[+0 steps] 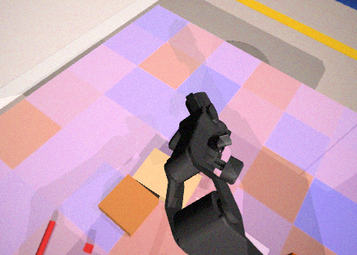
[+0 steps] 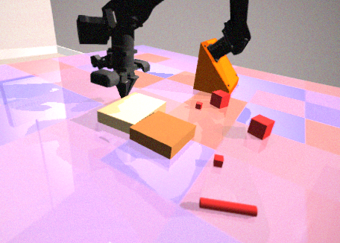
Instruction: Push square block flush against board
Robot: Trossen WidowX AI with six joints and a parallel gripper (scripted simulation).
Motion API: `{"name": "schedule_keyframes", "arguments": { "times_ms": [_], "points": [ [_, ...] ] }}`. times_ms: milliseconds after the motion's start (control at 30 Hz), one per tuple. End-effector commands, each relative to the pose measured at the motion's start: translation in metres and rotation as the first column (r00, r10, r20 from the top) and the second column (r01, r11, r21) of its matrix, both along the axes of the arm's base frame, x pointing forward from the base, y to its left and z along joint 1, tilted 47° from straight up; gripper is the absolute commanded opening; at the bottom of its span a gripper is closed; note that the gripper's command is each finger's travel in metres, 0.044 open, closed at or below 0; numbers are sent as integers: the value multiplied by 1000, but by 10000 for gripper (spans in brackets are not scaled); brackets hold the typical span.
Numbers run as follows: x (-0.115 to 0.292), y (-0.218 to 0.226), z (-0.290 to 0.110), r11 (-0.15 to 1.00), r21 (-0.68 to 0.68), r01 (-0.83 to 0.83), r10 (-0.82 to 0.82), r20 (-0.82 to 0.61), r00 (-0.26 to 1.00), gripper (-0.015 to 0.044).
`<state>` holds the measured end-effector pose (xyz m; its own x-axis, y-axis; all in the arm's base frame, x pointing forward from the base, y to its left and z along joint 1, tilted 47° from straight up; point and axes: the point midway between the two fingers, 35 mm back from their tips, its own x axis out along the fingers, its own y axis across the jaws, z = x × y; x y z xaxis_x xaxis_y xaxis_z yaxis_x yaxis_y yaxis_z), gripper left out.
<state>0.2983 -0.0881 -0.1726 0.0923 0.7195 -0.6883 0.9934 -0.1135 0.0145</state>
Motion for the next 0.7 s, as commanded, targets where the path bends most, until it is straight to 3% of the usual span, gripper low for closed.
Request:
{"name": "schedule_keyframes", "arguments": {
  "times_ms": [0,667],
  "points": [
    [3,-1,1,1000,-2,15,-15,8,1000,0],
    [6,10,14,1000,-2,16,-16,7,1000,0]
  ]
}}
